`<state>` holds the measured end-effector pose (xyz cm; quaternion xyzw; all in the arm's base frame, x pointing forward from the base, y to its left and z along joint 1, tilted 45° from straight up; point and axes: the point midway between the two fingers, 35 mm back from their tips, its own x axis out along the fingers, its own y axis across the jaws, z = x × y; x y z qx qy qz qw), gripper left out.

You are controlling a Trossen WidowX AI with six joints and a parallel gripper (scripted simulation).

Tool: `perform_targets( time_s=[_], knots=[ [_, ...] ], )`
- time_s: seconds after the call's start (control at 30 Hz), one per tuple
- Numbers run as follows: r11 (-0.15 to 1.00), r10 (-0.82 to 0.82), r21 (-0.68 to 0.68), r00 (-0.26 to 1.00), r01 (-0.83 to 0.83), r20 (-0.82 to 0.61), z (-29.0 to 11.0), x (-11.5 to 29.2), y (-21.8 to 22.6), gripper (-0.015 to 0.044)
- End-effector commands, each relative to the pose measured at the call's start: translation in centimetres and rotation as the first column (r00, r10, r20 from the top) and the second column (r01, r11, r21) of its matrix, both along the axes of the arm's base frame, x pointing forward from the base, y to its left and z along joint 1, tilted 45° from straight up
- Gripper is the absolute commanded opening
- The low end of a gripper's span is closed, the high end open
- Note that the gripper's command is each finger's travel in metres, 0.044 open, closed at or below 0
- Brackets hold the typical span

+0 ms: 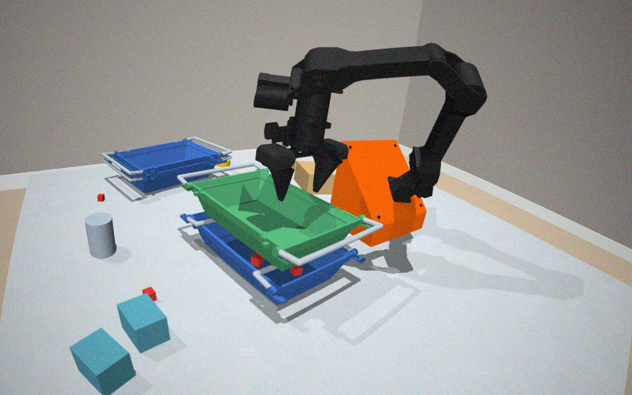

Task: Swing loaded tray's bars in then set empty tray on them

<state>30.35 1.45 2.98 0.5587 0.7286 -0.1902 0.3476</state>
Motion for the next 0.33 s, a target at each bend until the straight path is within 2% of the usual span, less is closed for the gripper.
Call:
perform_targets(
  time_s=[0.0, 0.3],
  knots=[
    [1.000, 0.003, -0.005, 1.000, -0.003, -0.001, 1.7, 0.3, -1.7, 0.0440],
    [1.000, 0.004, -0.003, 1.000, -0.004, -0.005, 5.0, 0.4, -4.7, 0.0440]
  ],
)
